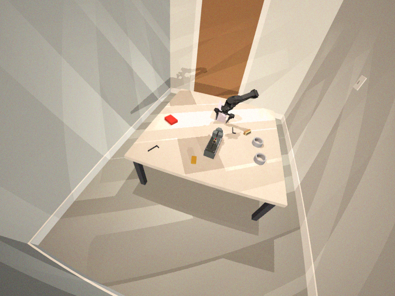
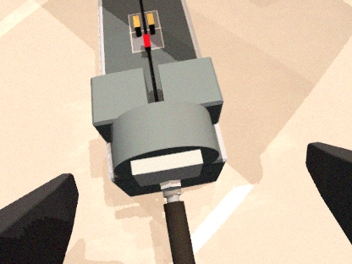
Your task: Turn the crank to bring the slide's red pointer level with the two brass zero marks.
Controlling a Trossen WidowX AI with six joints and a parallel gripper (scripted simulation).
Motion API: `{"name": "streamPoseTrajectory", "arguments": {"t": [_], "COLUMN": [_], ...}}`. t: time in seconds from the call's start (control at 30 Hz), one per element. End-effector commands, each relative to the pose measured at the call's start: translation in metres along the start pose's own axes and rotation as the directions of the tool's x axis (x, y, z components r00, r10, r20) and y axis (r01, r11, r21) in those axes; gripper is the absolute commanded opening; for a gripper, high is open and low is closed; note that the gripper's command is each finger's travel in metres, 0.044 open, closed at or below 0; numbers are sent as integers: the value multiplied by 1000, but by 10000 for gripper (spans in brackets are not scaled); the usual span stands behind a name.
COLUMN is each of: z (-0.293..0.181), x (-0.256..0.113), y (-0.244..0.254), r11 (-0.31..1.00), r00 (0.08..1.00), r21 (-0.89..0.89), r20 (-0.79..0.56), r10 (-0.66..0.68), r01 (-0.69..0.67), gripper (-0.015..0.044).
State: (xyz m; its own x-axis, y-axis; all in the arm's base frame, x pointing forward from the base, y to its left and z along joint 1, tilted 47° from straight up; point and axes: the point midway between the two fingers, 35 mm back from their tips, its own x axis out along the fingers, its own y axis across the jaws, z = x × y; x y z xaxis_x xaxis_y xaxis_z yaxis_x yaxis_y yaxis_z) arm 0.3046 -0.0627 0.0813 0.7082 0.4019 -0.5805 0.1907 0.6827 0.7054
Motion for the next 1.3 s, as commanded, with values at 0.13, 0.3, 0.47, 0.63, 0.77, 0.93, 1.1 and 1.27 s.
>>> {"name": "streamPoseTrajectory", "arguments": {"t": [0.13,0.3,0.47,0.63,0.77,0.93,1.1,1.27], "z": [19,40,60,78,91,105,100,77], "x": [-15,-2,13,30,45,65,75,100], "y": [6,8,8,7,5,1,1,1], "r11": [999,996,989,979,969,954,951,951], "r00": [1000,999,996,992,989,983,982,982], "r21": [-25,-72,-118,-163,-199,-240,-246,-245], "r20": [9,-8,-25,-43,-57,-75,-78,-78], "r10": [22,53,84,115,139,168,171,172], "r01": [-22,-54,-87,-120,-148,-181,-186,-186], "gripper": [440,440,440,440,440,440,440,440]}}
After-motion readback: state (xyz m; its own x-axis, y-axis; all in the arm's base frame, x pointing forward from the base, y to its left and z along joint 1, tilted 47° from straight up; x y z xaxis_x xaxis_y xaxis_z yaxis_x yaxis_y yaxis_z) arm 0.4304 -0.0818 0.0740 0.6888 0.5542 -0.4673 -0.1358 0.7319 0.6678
